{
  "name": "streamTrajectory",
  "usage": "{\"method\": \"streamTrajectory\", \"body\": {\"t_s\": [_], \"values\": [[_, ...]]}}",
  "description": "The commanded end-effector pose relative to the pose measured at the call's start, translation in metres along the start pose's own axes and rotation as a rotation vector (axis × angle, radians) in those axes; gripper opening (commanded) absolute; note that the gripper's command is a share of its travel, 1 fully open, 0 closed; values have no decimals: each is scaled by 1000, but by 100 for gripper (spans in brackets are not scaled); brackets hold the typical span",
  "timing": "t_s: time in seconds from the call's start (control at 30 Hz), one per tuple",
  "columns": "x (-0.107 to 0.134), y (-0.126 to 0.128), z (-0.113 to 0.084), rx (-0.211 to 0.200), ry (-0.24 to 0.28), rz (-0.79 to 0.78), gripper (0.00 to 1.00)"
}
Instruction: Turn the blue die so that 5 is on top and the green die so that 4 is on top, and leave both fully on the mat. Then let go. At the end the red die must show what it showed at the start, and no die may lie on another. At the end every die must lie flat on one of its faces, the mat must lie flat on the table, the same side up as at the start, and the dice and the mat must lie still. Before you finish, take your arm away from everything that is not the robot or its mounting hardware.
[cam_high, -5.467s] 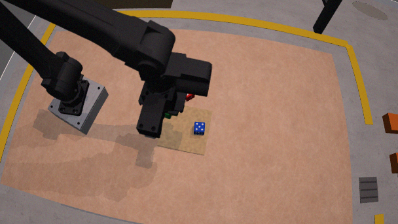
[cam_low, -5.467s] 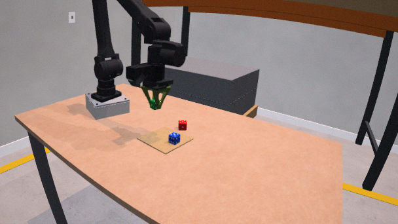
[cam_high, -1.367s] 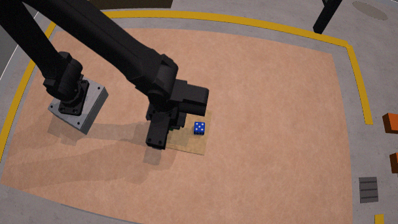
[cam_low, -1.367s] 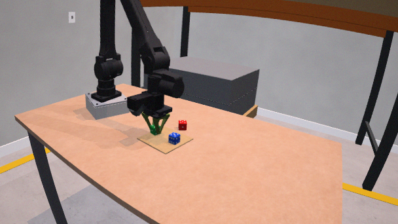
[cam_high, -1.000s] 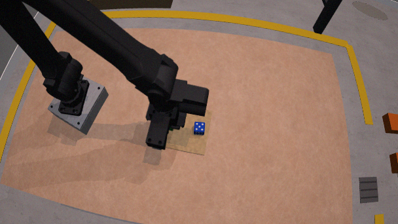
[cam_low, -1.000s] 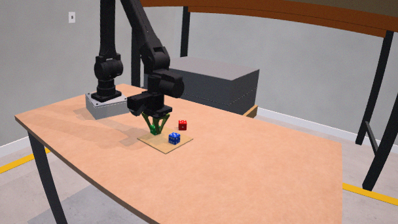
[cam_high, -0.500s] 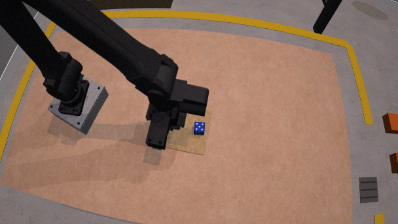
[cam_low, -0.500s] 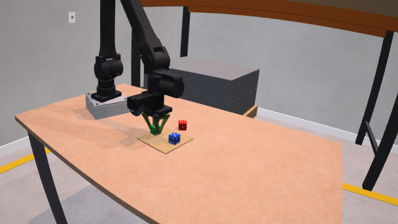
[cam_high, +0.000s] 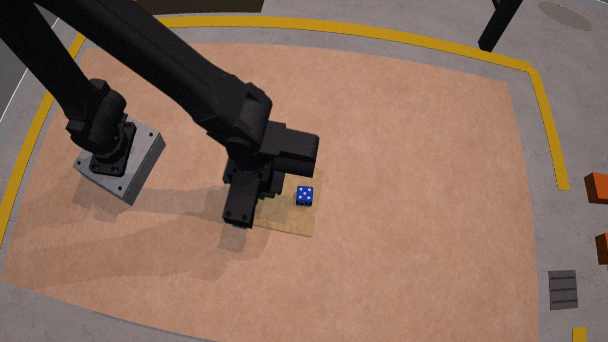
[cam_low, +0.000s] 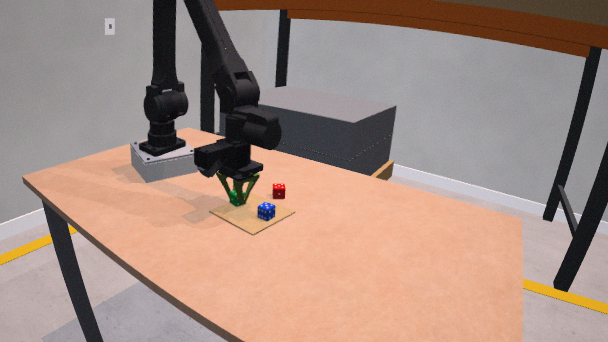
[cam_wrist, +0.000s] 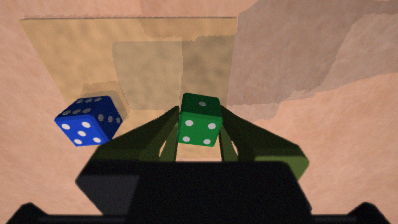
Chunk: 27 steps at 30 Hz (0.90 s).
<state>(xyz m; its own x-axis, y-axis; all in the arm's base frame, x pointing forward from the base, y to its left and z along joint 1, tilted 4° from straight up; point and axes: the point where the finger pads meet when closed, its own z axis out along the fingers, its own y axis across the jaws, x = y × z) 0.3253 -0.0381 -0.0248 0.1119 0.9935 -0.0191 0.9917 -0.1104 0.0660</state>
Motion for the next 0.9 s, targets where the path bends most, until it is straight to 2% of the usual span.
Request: {"method": "streamTrajectory", "body": {"t_s": [0.0, 0.87], "values": [[4, 13, -3, -34, 0, 1, 26], [4, 11, 0, -24, 0, 0, 26]]}}
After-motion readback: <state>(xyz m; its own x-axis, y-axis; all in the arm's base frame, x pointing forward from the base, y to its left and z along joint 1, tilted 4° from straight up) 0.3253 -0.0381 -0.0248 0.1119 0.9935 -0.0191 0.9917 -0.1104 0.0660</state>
